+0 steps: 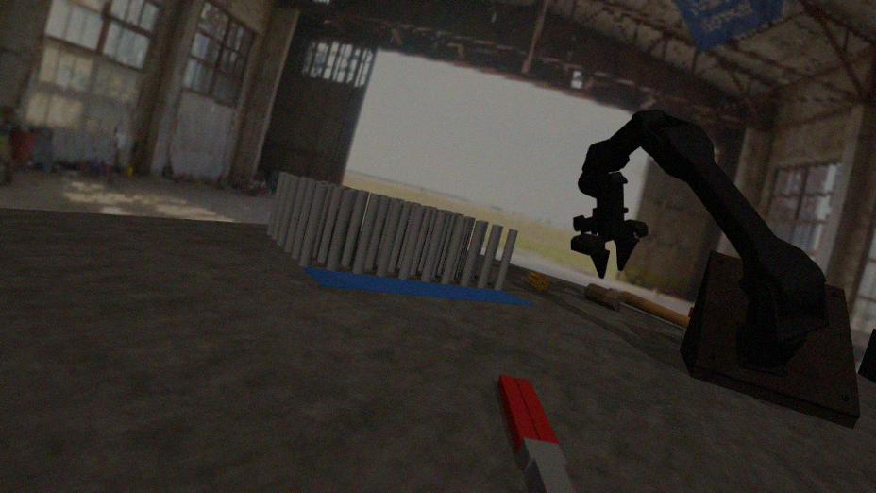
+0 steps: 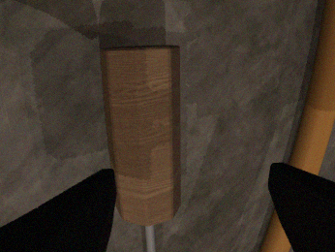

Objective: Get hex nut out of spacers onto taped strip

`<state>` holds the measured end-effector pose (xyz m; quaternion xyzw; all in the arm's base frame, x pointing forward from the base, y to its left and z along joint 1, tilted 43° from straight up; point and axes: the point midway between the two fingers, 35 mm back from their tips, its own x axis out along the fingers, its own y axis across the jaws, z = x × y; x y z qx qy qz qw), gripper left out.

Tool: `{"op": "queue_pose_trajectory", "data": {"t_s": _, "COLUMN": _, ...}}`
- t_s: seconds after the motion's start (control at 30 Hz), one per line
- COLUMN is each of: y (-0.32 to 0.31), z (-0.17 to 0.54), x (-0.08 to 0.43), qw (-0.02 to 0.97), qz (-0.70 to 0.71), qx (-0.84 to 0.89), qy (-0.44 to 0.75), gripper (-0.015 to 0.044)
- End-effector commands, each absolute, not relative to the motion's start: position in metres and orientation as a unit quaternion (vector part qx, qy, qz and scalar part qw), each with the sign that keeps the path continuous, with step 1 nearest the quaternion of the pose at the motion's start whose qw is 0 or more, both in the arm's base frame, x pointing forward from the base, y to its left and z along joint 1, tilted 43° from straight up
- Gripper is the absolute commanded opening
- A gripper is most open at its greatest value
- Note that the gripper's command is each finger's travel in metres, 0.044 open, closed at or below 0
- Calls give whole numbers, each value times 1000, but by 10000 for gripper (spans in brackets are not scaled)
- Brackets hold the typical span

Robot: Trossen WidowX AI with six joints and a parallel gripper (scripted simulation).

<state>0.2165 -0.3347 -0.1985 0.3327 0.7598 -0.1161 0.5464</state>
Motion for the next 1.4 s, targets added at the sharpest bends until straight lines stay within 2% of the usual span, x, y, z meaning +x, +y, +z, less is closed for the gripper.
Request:
{"op": "queue_pose_trajectory", "data": {"t_s": 0.0, "y": -331, "z": -204, "x": 218, "qw": 546, "qz": -118, "qx": 335, "qy": 759, "gripper": 280}}
{"op": "queue_pose_trajectory", "data": {"t_s": 1.0, "y": -300, "z": -238, "x": 221, "qw": 546, "qz": -117, "qx": 335, "qy": 759, "gripper": 280}}
{"op": "queue_pose_trajectory", "data": {"t_s": 1.1, "y": -300, "z": -238, "x": 221, "qw": 546, "qz": -117, "qx": 335, "qy": 759, "gripper": 201}}
{"op": "queue_pose_trajectory", "data": {"t_s": 1.37, "y": -300, "z": -238, "x": 221, "qw": 546, "qz": -117, "qx": 335, "qy": 759, "gripper": 148}}
